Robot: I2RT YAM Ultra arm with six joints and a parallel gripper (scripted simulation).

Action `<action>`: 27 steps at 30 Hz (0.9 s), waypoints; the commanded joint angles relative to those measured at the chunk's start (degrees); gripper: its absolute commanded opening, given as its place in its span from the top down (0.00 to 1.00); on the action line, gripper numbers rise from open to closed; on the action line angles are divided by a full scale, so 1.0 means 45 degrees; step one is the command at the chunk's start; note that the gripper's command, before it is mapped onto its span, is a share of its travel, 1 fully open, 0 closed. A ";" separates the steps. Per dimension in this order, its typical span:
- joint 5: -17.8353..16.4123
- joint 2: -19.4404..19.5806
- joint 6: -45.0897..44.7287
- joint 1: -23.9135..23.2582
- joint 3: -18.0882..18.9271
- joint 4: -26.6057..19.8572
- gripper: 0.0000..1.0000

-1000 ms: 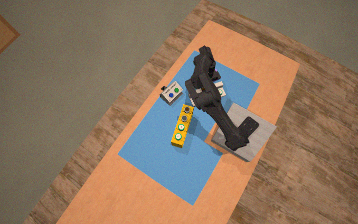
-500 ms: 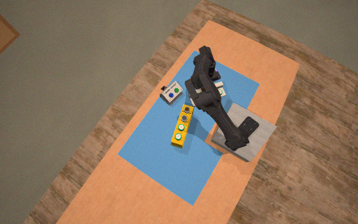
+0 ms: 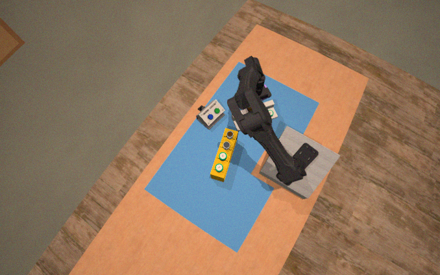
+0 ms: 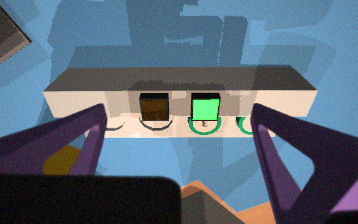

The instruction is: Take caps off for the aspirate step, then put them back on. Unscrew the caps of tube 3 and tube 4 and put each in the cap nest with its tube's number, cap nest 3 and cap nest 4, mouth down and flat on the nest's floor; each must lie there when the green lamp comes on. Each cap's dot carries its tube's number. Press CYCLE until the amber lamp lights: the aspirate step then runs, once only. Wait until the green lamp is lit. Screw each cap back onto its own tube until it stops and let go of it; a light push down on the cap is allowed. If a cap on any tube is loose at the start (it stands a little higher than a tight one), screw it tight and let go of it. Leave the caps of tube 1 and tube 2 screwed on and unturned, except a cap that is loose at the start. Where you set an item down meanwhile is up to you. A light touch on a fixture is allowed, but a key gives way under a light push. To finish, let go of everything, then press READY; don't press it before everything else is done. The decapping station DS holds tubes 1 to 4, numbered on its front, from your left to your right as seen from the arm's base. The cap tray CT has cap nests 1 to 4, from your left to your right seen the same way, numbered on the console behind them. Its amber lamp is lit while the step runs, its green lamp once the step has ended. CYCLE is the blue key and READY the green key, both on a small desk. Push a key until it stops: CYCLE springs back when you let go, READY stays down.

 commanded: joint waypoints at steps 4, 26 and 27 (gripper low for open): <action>0.0003 -0.0136 -0.0031 -0.0091 0.0056 0.0016 0.00; 0.1320 -0.2546 -0.2317 -0.2418 -0.1523 -0.2039 0.53; 0.1443 -0.2726 -0.2502 -0.2621 -0.1588 -0.2244 0.53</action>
